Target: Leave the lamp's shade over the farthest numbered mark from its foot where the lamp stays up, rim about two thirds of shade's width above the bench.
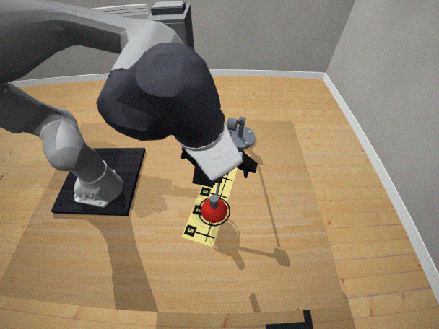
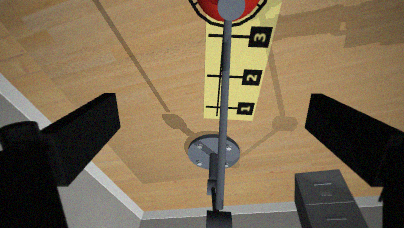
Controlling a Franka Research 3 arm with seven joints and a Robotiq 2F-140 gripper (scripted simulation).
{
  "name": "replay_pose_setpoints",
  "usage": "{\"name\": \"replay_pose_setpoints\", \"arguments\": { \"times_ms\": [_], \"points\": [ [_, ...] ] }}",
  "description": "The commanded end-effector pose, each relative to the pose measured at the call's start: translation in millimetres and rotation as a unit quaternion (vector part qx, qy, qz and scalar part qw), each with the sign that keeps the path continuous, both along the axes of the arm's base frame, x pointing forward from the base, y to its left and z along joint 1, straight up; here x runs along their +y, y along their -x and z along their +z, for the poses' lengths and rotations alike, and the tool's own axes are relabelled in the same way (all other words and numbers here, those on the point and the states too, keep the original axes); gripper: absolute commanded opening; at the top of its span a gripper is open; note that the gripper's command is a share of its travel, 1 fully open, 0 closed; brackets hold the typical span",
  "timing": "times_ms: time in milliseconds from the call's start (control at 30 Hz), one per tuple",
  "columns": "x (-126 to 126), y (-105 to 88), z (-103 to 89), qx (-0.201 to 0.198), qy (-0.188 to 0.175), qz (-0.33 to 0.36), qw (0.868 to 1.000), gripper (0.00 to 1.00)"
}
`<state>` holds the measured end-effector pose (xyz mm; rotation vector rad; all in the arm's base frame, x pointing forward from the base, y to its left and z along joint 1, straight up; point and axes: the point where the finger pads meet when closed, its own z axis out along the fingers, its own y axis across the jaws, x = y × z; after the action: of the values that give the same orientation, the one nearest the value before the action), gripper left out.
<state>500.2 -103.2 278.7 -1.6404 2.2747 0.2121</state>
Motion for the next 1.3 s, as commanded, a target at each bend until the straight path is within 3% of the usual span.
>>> {"name": "replay_pose_setpoints", "arguments": {
  "times_ms": [0,1267],
  "points": [
    [0.4,7.1,1.1,0.011,-0.001,0.0,1.0,1.0],
    [-0.6,1.0,1.8,0.001,0.0,0.0,1.0,1.0]
  ]
}}
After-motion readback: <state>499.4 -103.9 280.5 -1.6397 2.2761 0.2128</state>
